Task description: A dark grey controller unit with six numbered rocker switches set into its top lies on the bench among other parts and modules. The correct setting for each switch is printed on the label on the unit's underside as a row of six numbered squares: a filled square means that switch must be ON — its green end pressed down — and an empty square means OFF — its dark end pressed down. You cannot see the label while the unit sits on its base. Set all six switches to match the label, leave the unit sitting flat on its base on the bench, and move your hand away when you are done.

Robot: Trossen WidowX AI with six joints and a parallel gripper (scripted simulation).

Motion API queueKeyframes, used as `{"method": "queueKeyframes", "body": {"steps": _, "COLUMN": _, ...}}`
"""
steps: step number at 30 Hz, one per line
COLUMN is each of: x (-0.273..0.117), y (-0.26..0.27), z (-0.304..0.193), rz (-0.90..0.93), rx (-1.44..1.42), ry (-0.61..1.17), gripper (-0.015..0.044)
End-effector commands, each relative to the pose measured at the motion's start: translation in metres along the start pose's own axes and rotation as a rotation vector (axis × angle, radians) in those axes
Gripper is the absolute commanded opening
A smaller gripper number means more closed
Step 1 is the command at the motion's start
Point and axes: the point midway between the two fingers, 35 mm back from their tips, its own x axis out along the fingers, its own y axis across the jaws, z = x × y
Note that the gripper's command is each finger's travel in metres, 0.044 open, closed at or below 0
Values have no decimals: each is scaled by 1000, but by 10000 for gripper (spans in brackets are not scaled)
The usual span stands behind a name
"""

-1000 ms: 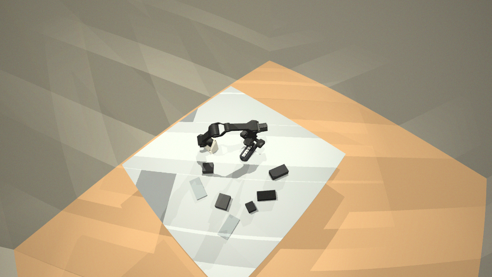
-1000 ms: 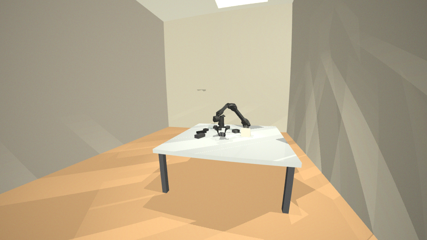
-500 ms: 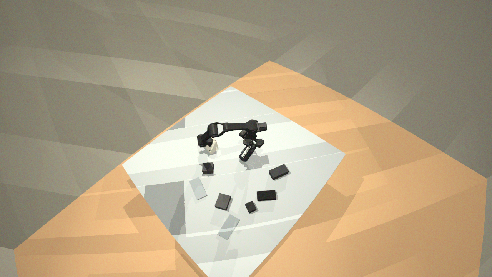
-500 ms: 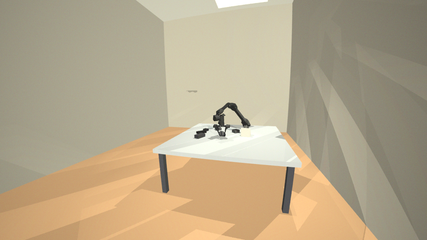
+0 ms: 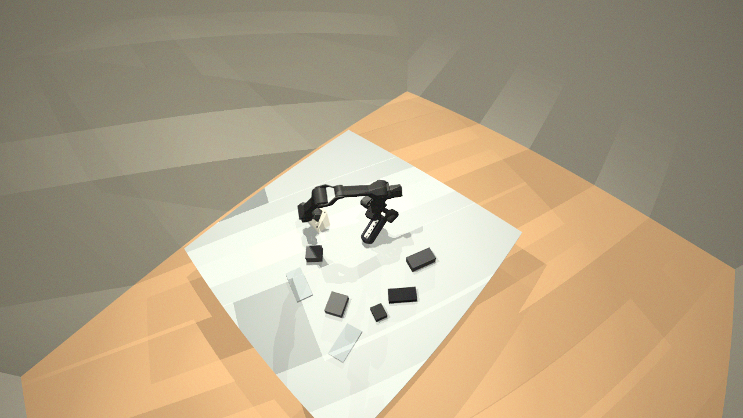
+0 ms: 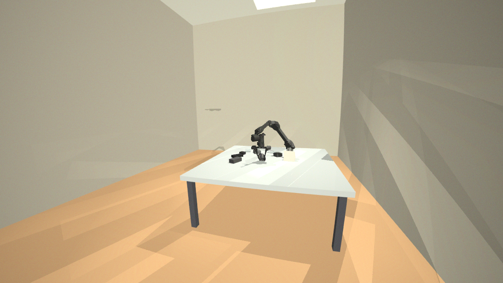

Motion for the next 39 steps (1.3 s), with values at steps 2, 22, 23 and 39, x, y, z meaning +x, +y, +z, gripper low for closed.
{"method": "queueKeyframes", "body": {"steps": 2, "x": -9, "y": 1, "z": 5, "rz": 9, "rx": 11, "ry": 10, "gripper": 336}}
{"method": "queueKeyframes", "body": {"steps": 22, "x": -16, "y": 0, "z": 16, "rz": 9, "rx": 11, "ry": 9, "gripper": 336}}
{"method": "queueKeyframes", "body": {"steps": 23, "x": -17, "y": -1, "z": 16, "rz": 9, "rx": 11, "ry": 9, "gripper": 336}}
{"method": "queueKeyframes", "body": {"steps": 39, "x": -25, "y": -1, "z": 26, "rz": 8, "rx": 11, "ry": 9, "gripper": 336}}
